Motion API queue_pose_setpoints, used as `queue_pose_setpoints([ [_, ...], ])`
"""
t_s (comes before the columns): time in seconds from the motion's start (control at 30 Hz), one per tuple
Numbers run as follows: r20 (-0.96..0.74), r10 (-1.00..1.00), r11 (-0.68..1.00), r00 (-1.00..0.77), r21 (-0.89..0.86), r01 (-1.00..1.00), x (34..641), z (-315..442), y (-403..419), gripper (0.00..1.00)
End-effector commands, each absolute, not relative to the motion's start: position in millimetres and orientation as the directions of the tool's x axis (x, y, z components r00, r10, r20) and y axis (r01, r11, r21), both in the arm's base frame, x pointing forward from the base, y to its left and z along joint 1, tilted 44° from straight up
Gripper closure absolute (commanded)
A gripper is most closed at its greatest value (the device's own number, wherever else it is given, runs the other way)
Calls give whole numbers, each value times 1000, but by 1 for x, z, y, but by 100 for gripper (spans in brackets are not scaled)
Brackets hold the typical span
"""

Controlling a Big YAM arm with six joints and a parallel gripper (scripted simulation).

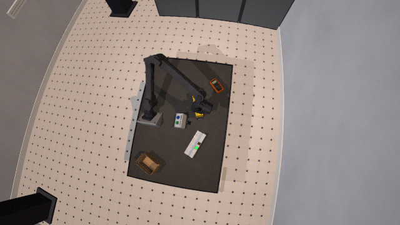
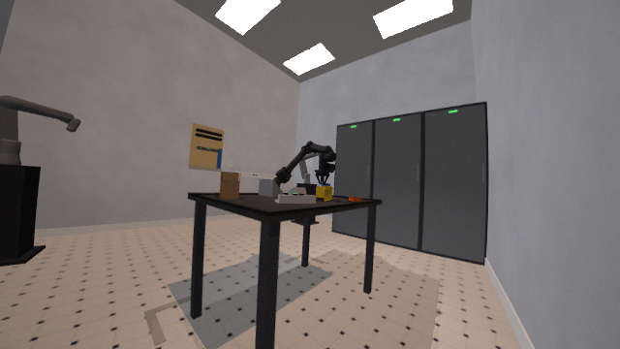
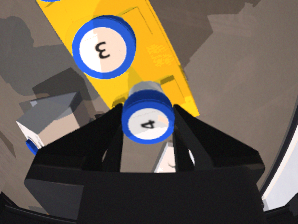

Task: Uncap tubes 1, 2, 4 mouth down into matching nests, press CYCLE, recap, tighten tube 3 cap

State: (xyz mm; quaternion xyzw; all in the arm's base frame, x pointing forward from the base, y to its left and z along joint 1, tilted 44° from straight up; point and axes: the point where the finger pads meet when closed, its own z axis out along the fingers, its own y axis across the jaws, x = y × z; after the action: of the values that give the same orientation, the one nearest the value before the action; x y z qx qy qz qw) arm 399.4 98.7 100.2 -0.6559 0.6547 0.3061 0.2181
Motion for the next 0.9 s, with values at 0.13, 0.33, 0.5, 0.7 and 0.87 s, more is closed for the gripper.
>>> queue_pose_setpoints([
  [0.13, -691, -723, -73, 4, 70, -995, 408, 108, 100, 100],
  [0.33, -691, -723, -73, 4, 70, -995, 408, 108, 100, 100],
  [0.5, -671, -727, 27, -145, 183, -983, 409, 108, 108, 100],
  [0.7, -622, -707, 170, -336, 311, -935, 409, 107, 108, 100],
  [0.87, -528, -644, 341, -554, 451, -825, 409, 106, 108, 100],
])
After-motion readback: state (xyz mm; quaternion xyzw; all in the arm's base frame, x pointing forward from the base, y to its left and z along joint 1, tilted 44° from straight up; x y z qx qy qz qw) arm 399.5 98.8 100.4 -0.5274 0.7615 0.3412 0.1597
